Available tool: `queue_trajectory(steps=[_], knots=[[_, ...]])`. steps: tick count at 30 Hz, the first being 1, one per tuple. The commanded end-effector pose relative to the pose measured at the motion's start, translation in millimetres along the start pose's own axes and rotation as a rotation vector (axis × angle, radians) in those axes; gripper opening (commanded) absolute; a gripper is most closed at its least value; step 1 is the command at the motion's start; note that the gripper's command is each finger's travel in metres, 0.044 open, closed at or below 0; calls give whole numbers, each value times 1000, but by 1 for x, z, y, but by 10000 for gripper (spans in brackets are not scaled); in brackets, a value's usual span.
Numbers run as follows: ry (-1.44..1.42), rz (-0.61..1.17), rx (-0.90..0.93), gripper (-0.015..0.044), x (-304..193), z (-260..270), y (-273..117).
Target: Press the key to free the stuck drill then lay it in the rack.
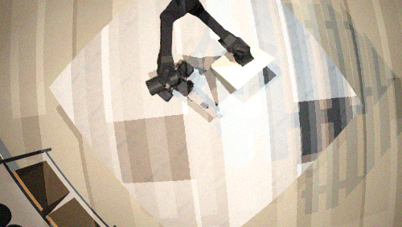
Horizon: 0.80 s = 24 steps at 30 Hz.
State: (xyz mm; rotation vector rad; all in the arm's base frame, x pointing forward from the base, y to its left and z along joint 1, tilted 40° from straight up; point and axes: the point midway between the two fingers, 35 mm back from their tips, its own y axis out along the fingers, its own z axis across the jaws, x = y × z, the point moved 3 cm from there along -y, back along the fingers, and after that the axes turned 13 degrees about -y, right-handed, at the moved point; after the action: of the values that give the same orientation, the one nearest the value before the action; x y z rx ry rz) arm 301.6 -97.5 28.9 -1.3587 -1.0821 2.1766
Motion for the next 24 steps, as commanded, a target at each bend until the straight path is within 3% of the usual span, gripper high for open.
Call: queue_trajectory(steps=[1,15,24], knots=[[0,0,0,414,0,0,0],[0,0,0,46,0,0,0],[0,-1,0,0,0,0,0]])
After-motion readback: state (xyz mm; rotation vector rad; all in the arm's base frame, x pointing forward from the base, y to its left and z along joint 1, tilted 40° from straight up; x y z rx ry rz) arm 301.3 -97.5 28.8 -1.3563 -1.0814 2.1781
